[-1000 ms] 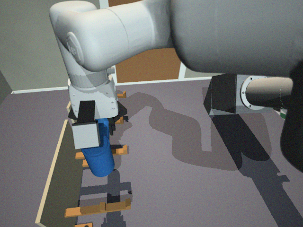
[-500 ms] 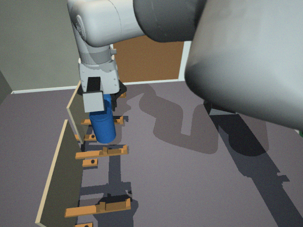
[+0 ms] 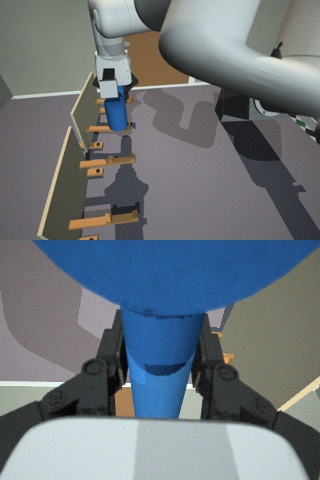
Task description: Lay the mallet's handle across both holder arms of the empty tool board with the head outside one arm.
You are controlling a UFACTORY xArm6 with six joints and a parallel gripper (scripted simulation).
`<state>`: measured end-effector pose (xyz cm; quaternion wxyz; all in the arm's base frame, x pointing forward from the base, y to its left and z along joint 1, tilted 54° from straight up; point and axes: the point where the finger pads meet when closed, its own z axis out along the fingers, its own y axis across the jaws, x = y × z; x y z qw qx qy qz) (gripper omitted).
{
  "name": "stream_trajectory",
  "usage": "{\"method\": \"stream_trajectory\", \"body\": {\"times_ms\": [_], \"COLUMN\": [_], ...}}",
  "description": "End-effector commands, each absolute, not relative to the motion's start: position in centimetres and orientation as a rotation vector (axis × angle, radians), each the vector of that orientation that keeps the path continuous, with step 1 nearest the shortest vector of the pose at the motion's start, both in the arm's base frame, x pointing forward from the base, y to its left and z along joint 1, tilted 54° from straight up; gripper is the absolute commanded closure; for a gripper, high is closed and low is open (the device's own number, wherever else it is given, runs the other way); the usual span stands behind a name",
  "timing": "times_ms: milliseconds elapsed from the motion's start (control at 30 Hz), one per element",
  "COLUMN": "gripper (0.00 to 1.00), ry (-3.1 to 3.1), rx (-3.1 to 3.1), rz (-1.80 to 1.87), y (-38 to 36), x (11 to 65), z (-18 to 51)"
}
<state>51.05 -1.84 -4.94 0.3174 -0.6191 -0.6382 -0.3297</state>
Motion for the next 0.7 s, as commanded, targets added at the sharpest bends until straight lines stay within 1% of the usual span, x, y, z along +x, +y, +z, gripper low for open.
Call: {"method": "stream_trajectory", "body": {"times_ms": [0,233,533,667], "gripper": [1.00,1.00,1.00,1.00], "ry": [-1.610,-1.603,-1.603,-1.603], "rx": [-1.682,-1.687,-1.687,-1.687], "rz": [-0.835,-0.832,-0.832,-0.831], "y": [-2.2,-1.7,4.0,4.7], "x": [51.3,51.3,51.4,51.4], "z": [-5.1,-5.4,-9.5,-10.0]}}
